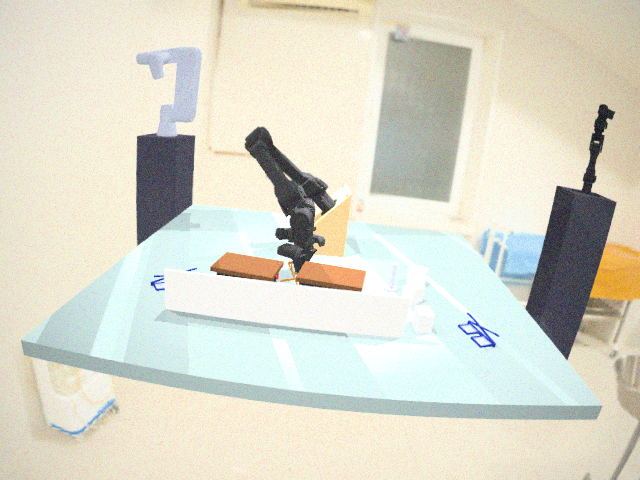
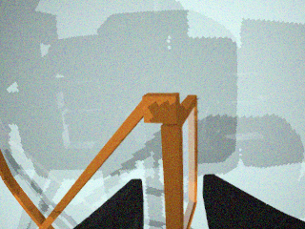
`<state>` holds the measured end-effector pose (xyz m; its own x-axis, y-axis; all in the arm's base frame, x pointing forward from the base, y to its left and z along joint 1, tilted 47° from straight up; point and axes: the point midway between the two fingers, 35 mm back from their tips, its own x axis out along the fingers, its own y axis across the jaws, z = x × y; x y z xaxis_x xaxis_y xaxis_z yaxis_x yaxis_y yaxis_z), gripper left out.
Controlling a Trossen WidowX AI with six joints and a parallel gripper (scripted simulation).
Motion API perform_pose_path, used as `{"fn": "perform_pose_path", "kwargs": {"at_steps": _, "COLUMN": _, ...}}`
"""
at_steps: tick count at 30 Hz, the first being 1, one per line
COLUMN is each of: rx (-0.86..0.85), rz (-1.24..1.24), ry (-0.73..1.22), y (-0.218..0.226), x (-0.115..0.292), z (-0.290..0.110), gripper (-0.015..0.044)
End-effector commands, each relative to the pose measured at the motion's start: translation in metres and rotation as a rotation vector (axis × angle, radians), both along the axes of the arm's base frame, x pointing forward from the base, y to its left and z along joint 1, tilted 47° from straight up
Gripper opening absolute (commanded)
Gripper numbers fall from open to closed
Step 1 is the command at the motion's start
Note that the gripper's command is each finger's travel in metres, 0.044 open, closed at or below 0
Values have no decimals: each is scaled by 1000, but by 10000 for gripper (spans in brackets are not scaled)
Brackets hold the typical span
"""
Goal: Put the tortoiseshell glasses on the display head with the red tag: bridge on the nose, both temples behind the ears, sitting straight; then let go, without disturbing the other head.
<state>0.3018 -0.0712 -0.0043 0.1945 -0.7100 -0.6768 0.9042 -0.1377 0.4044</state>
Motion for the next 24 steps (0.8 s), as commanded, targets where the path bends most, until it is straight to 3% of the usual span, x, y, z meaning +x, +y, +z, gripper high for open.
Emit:
{"fn": "perform_pose_path", "kwargs": {"at_steps": 1, "rx": 4, "rz": 4, "ry": 6, "y": 0, "x": 0, "z": -2, "gripper": 120}}
{"fn": "perform_pose_path", "kwargs": {"at_steps": 9, "rx": 4, "rz": 4, "ry": 5, "y": -1, "x": 3, "z": -1, "gripper": 120}}
{"fn": "perform_pose_path", "kwargs": {"at_steps": 24, "rx": -1, "rz": 1, "ry": 4, "y": -1, "x": 1, "z": -1, "gripper": 20}}
